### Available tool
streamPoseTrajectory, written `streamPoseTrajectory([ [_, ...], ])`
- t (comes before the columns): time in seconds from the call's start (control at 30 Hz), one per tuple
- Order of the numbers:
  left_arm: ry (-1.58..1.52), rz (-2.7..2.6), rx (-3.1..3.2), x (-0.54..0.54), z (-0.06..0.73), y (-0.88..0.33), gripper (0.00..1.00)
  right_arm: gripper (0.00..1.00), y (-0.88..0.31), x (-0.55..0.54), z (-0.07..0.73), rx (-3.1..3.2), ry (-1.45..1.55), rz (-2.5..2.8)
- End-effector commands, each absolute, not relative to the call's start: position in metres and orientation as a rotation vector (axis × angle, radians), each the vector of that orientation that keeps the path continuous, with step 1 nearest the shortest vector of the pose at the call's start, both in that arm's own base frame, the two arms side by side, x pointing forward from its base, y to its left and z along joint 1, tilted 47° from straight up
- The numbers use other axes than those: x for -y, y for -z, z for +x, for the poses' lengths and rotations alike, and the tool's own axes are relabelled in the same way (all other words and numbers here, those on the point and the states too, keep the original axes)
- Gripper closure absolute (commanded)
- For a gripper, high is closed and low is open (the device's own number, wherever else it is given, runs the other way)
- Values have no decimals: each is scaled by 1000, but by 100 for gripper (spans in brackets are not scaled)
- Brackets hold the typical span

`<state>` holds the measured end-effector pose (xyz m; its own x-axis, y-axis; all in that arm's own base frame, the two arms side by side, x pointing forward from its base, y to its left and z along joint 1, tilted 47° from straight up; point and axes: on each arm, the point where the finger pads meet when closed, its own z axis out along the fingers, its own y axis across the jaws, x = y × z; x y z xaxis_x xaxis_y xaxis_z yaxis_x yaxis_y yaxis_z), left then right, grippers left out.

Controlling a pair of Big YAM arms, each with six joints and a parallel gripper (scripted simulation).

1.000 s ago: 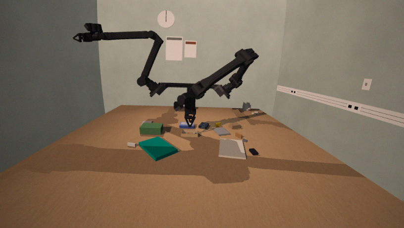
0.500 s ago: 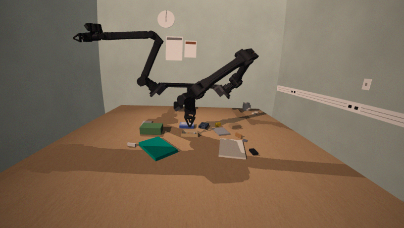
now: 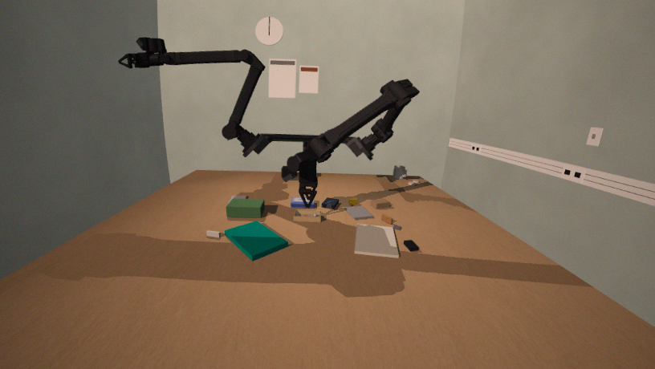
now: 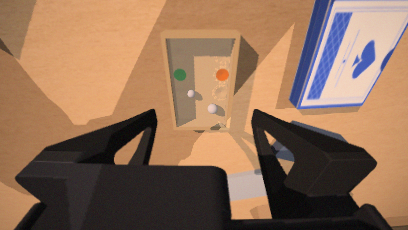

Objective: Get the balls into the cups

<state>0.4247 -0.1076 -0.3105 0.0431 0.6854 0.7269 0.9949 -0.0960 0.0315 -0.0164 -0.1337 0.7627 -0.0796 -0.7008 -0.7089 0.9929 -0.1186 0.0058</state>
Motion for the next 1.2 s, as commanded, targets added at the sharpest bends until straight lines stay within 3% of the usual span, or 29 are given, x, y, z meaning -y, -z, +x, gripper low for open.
streamPoseTrajectory([
  [0.0, 847, -1857, 1704, 117, 441, 315, 14, 0, -763, 123, -16, -576, 1603, 655],
  [1.17, 837, -1842, 1700, 68, 441, 355, 14, 0, -763, 123, -16, -576, 1603, 655],
])
